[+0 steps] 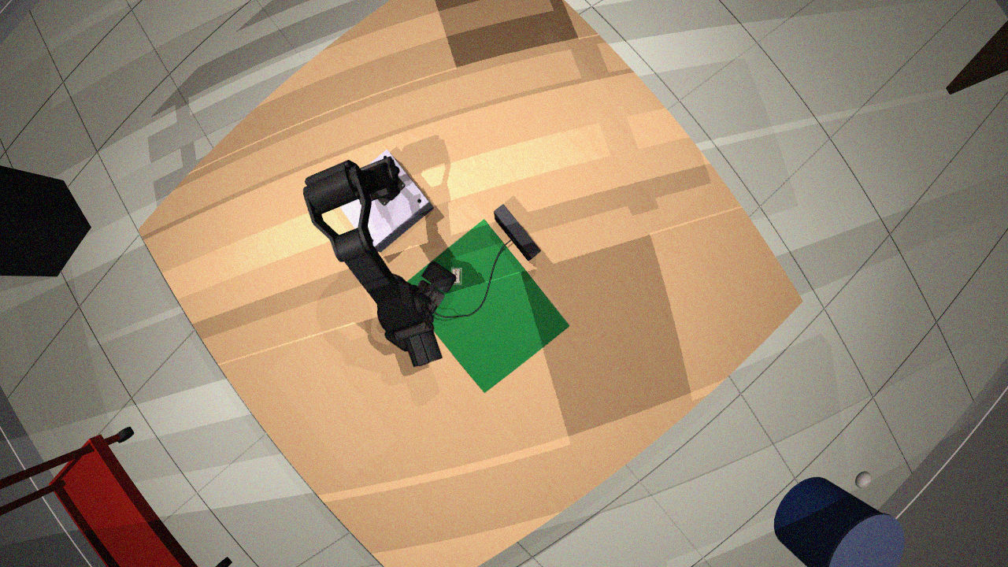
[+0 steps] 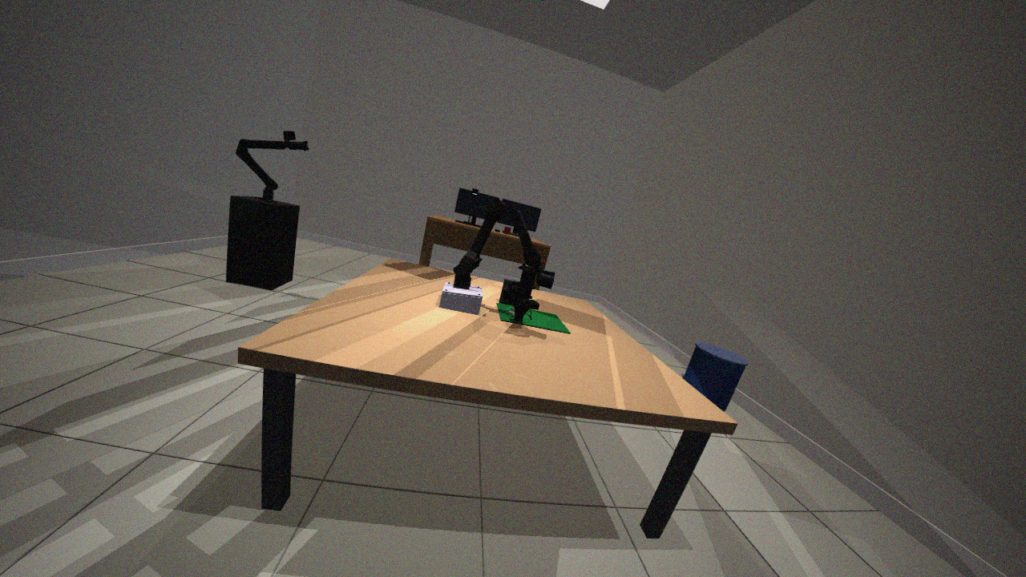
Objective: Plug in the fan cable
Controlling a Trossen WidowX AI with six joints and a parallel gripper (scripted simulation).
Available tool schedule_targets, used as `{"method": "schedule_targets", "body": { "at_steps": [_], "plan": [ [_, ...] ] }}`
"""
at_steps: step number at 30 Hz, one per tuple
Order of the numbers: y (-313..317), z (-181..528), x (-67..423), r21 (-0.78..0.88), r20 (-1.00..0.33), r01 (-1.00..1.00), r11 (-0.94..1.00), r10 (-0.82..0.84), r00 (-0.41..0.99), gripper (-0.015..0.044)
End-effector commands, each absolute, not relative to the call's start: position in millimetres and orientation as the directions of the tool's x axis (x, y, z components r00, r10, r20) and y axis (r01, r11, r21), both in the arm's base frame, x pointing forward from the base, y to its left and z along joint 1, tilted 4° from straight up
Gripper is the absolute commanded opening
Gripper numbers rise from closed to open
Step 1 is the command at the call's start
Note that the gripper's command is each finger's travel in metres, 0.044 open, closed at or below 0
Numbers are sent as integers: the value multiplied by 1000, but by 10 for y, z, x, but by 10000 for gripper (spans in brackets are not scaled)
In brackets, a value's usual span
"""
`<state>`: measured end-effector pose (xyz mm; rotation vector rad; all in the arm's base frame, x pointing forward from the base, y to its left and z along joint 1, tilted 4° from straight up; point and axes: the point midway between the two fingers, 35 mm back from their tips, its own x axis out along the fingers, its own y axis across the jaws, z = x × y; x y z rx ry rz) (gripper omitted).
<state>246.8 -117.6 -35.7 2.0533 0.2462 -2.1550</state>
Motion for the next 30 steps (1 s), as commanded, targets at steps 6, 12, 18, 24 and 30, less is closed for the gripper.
{"method": "schedule_targets", "body": {
  "at_steps": [6, 12, 18, 24, 30],
  "plan": [
    [-1181, -245, 2484, -12, -999, 224, -974, 1, -48, 0],
    [-1179, 145, 2494, -14, -999, 225, -974, 3, -46, 0],
    [-1142, 136, 2498, -18, -999, 308, -951, 4, -46, 0],
    [-1049, 136, 2512, -27, -999, 498, -867, 4, -46, 0],
    [-956, 137, 2522, -34, -999, 666, -745, 5, -45, 0]
  ]
}}
